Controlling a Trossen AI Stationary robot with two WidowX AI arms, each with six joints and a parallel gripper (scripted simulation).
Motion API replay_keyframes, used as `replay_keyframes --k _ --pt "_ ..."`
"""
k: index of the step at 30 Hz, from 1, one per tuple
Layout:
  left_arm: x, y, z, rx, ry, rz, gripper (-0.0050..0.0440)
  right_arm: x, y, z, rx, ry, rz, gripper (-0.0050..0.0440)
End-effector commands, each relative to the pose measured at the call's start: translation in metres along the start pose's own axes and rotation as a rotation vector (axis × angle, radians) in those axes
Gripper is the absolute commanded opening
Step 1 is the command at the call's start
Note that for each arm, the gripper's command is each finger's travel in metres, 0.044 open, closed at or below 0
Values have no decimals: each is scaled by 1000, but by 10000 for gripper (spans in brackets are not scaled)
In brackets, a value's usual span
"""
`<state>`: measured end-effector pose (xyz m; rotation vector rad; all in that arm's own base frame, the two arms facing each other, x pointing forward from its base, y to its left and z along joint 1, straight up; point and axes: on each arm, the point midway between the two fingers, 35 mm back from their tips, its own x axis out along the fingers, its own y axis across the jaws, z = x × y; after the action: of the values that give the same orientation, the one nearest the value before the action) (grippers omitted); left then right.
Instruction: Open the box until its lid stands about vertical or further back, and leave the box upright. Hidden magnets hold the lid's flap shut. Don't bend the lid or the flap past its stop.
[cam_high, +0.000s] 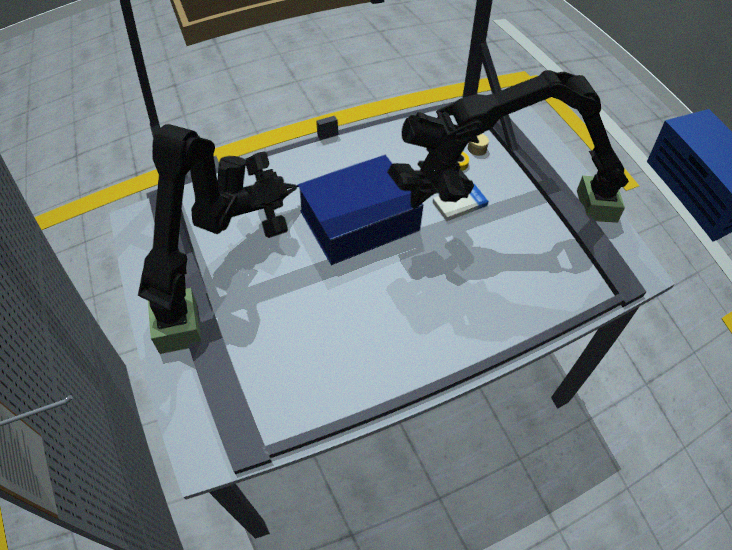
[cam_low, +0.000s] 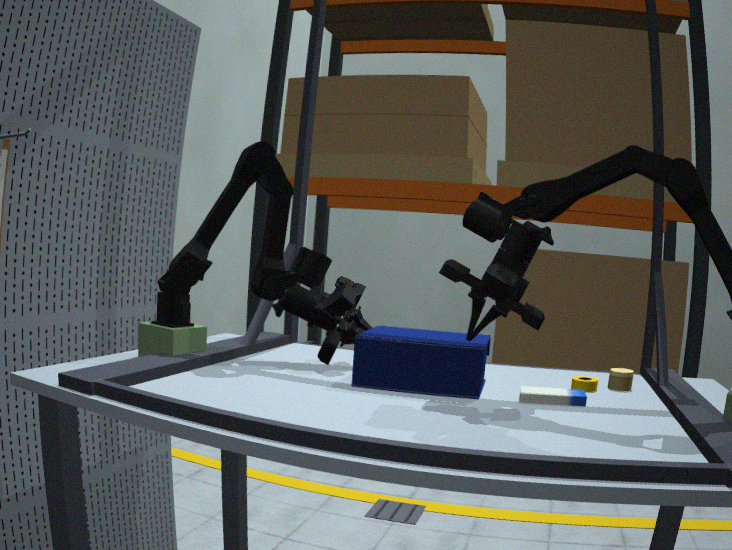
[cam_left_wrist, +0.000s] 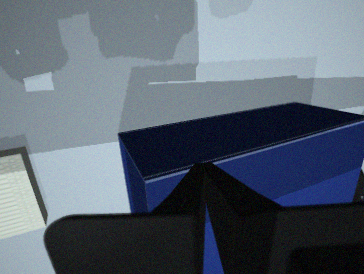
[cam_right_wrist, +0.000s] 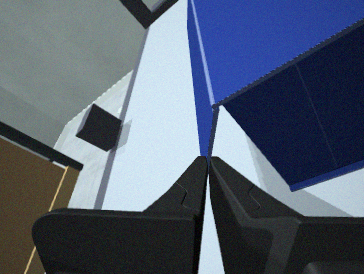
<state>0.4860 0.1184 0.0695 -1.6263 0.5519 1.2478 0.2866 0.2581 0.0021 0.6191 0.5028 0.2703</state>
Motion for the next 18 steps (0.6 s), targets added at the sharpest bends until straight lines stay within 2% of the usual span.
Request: replay_keyframes --k 1,11,18 --pt "-14 -11 -1 -7 10 -39 -50 0 6 4 9 -10 14 6" --pt "-14 -11 -1 -7 11 -40 -50 0 6 4 9 -10 14 6" --pt "5 1 0 -4 4 -13 -50 0 6 4 9 -10 14 6"
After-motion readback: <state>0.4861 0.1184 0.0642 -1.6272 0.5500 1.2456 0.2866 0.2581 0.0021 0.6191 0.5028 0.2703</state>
